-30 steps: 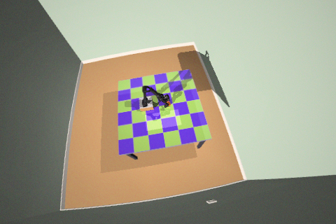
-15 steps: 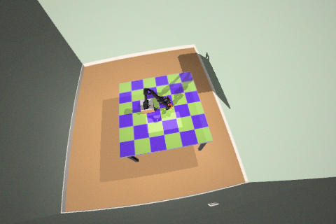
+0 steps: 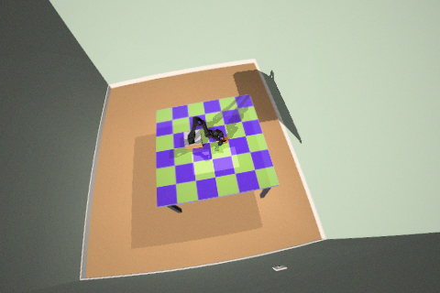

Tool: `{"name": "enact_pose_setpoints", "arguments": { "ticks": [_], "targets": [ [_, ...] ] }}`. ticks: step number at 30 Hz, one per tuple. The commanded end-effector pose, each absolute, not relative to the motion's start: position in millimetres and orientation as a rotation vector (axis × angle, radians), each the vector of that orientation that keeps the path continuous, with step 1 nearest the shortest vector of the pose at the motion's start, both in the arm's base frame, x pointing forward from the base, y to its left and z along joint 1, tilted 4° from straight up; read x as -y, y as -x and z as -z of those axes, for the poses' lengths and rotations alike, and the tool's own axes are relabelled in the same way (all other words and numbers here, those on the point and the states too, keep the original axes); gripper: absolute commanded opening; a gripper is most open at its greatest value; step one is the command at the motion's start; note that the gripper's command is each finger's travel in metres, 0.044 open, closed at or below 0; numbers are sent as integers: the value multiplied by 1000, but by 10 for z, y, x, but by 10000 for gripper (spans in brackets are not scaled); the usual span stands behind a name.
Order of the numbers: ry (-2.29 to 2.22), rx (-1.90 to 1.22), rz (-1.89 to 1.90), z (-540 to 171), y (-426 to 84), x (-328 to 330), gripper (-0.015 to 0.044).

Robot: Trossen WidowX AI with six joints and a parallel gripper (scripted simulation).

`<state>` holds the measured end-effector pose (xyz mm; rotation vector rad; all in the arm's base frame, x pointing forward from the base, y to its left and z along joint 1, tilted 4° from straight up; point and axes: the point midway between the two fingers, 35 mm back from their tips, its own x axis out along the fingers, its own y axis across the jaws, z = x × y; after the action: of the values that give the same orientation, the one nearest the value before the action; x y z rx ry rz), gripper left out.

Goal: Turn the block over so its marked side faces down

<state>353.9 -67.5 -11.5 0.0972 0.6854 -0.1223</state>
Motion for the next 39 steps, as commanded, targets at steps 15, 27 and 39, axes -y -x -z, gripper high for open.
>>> {"name": "enact_pose_setpoints", "arguments": {
  "ticks": [15,27,39],
  "targets": [
    [-91,-483,129,215,-3350,619,0],
    [-87,-424,130,158,-3308,611,0],
    [-87,-424,130,158,-3308,611,79]
  ]
}}
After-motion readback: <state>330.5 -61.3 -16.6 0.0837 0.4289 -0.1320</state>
